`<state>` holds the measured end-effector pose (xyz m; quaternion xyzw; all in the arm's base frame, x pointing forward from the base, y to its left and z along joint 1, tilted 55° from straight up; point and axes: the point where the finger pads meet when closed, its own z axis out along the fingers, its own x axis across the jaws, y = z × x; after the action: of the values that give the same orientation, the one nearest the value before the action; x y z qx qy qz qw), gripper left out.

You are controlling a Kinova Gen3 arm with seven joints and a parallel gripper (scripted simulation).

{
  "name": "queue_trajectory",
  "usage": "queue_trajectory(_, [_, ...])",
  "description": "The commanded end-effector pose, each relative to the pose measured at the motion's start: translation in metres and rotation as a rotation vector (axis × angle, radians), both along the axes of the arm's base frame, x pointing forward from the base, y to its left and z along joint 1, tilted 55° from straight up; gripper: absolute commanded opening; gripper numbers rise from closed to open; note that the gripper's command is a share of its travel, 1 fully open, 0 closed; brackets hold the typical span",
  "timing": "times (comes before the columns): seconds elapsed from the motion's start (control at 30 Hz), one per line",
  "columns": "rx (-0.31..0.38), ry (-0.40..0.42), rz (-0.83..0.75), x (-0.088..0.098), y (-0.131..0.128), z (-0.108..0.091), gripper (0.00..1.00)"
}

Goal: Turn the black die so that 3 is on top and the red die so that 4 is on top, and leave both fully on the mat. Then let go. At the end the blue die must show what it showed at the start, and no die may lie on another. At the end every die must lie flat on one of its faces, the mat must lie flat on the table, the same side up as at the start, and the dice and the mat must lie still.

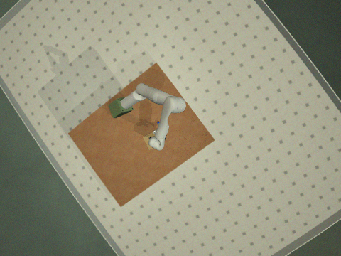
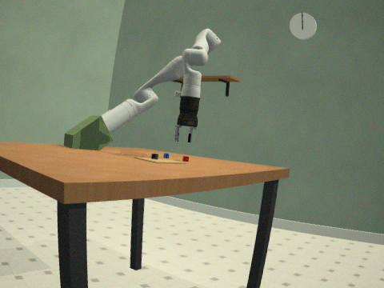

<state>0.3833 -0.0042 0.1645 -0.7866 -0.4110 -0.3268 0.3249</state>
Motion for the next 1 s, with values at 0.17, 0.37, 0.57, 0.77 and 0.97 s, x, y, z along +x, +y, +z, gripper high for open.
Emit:
queue_trajectory(0.17, [0.005,0.028,-0.037,0.0057,0.0008,0.0064,1.00])
queue_trajectory(0.37, [0.015,0.053,-0.068,0.0096,0.0015,0.0103,1.00])
queue_trajectory(0.57, [0.020,0.066,-0.083,0.0116,0.0018,0.0122,1.00])
queue_trajectory(0.77, [0.021,0.068,-0.087,0.0120,0.0019,0.0127,1.00])
queue_trajectory(0.97, [0.021,0.069,-0.087,0.0121,0.0019,0.0128,0.70])
